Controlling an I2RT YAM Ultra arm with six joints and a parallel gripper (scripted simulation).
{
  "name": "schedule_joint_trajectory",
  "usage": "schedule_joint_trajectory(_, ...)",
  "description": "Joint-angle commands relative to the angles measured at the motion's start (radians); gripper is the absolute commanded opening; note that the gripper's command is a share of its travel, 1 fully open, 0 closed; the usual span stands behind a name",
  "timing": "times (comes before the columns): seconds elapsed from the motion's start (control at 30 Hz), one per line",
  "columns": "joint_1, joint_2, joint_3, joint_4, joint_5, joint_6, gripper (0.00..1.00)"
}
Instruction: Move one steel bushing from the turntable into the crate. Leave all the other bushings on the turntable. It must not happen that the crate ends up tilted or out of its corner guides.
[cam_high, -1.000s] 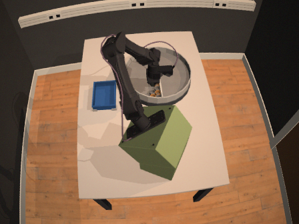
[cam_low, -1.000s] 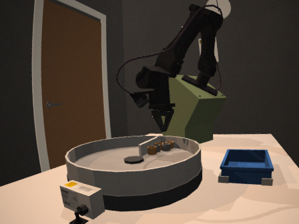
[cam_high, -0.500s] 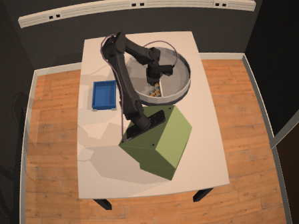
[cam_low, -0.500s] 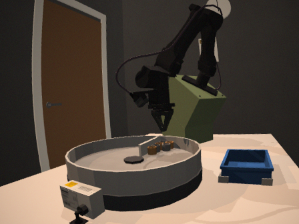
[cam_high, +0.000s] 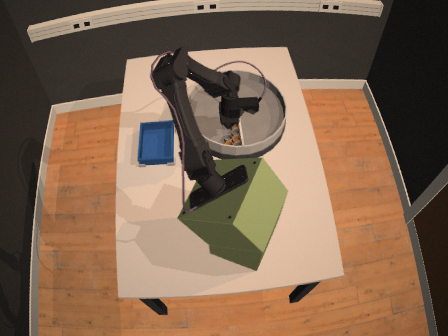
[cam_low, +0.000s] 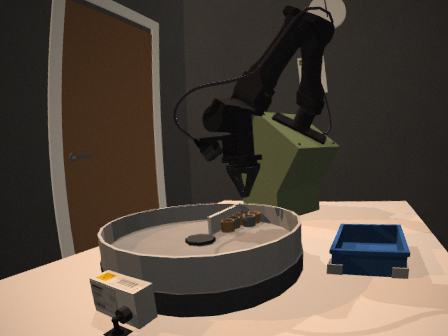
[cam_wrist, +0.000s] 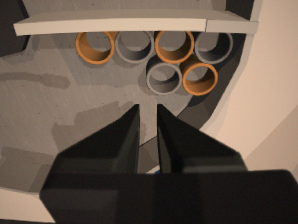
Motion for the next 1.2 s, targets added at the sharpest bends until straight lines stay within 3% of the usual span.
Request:
schedule_joint_trajectory(0.0,-0.001,-0.017,0.021,-0.009,0.016,0.004,0.13)
schedule_joint_trajectory(0.5,-0.001,-0.017,0.021,-0.009,0.016,0.004,0.13)
schedule_joint_trajectory(0.9,0.038,0.069,-0.024,0.103,0.024,0.06,0.13)
schedule_joint_trajectory(1.17,0.031,0.041,0.001,0.107,0.024,0.059,0.13)
